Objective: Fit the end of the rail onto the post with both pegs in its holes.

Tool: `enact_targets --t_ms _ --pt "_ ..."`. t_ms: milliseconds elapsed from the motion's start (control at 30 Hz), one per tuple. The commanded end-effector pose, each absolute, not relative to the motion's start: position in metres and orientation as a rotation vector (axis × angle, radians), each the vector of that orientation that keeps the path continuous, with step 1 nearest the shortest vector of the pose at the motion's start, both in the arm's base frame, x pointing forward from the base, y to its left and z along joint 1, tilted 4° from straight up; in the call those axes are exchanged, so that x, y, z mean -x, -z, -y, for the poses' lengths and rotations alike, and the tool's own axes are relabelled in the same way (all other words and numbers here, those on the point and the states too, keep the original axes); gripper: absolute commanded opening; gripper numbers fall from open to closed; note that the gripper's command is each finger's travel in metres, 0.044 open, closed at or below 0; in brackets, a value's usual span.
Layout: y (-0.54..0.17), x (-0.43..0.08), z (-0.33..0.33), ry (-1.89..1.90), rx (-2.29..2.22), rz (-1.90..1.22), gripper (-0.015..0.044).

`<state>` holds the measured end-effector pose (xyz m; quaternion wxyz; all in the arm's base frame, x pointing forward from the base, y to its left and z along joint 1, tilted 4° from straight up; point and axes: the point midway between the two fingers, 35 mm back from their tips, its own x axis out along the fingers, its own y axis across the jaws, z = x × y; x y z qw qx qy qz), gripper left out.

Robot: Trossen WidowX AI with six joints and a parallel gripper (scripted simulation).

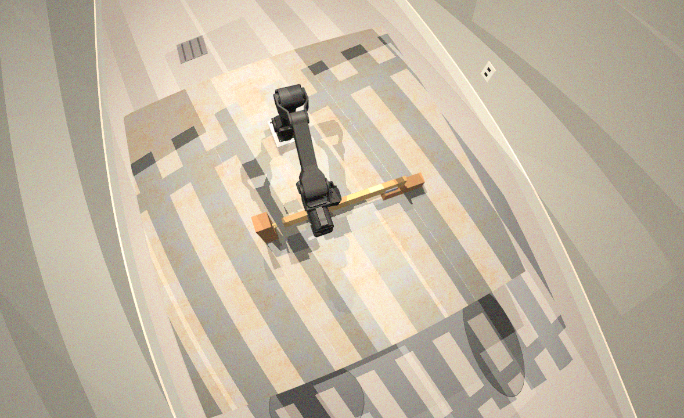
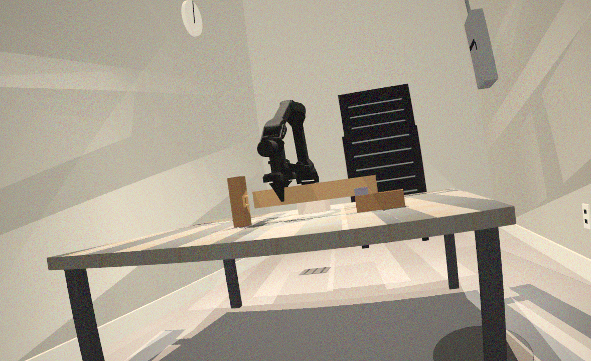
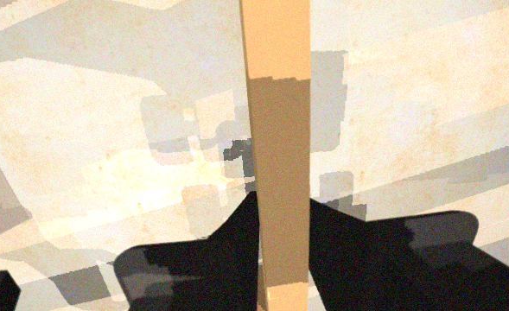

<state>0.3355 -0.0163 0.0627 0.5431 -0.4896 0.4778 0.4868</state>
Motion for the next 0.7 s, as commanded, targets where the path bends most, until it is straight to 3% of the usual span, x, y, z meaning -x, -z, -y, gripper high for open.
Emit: enact_targets --t_ms 0,667 --pt "-0.0648 -0.3360 0.0164 -1.152 1.164 -1.131 0.0000" --pt "-0.0629 -0.3357 0.0163 -1.152 1.164 -1.131 0.0000"
